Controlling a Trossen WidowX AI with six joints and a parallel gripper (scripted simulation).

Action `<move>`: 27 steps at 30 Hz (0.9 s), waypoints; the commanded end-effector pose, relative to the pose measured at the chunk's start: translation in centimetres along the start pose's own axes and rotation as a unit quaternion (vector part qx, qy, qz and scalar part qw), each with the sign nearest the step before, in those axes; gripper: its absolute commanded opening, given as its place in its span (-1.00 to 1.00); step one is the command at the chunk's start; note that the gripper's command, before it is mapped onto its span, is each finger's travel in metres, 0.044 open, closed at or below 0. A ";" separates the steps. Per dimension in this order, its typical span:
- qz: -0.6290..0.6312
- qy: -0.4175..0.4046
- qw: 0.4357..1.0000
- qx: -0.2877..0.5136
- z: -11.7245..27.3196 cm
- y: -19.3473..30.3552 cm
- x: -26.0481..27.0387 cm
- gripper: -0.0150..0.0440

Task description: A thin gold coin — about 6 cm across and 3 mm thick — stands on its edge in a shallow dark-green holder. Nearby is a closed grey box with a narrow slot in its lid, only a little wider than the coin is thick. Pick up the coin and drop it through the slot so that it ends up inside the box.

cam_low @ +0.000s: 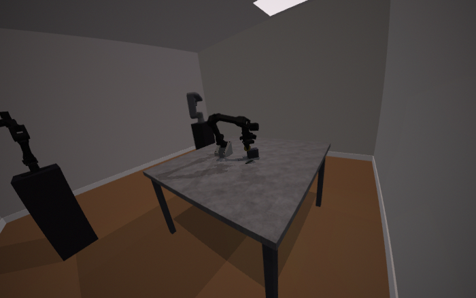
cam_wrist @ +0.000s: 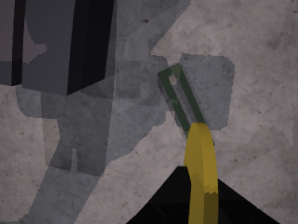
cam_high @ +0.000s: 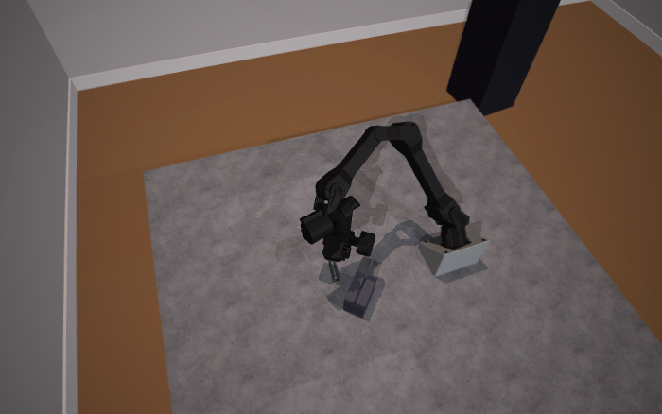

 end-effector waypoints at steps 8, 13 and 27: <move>-0.057 -0.002 0.998 0.001 -0.1 0.2 0.3 -0.49; -0.057 -0.003 0.998 0.000 0.0 -0.5 1.2 -0.49; -0.056 -0.005 0.998 -0.003 0.0 -2.6 4.1 -0.49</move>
Point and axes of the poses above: the point midway between the two fingers, 35 mm back from their tips, its own z axis back along the fingers, its own x axis across the jaws, y = z × x, the point moved 10 cm from there along z, back along the fingers, and after that the axes turned 11 degrees about -z, right-handed, at the moved point
